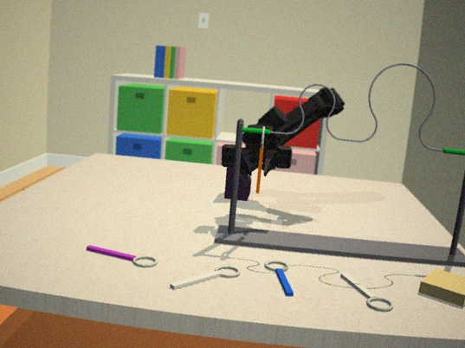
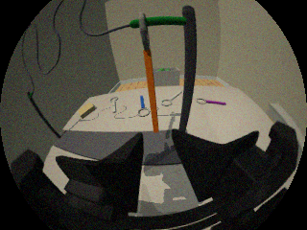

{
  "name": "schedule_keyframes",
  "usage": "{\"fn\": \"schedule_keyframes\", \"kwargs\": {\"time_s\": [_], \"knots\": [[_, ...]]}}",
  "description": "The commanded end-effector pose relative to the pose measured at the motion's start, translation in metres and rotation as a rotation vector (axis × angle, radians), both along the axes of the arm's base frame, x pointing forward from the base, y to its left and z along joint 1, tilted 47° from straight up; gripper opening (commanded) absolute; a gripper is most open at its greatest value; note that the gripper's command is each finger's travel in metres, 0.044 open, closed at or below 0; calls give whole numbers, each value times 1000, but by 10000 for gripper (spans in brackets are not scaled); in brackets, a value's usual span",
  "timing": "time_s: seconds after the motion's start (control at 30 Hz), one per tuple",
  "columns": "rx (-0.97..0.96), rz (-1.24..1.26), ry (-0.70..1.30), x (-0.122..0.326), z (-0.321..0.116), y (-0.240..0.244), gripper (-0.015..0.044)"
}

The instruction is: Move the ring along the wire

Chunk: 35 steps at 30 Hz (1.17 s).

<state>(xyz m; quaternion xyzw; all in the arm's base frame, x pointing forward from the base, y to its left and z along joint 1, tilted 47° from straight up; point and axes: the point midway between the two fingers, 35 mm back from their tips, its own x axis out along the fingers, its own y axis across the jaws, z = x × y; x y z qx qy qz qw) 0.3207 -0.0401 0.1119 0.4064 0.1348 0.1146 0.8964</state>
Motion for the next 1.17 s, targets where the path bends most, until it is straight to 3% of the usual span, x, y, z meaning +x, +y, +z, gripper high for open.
{"fn": "schedule_keyframes", "kwargs": {"time_s": [0.0,0.2,0.37,1.13], "knots": [[-2,5,1,-1,0,1,160],[3,-1,-3,-41,3,-9,317],[3,-1,-3,-43,3,-9,440],[3,-1,-3,-43,3,-9,440]]}}
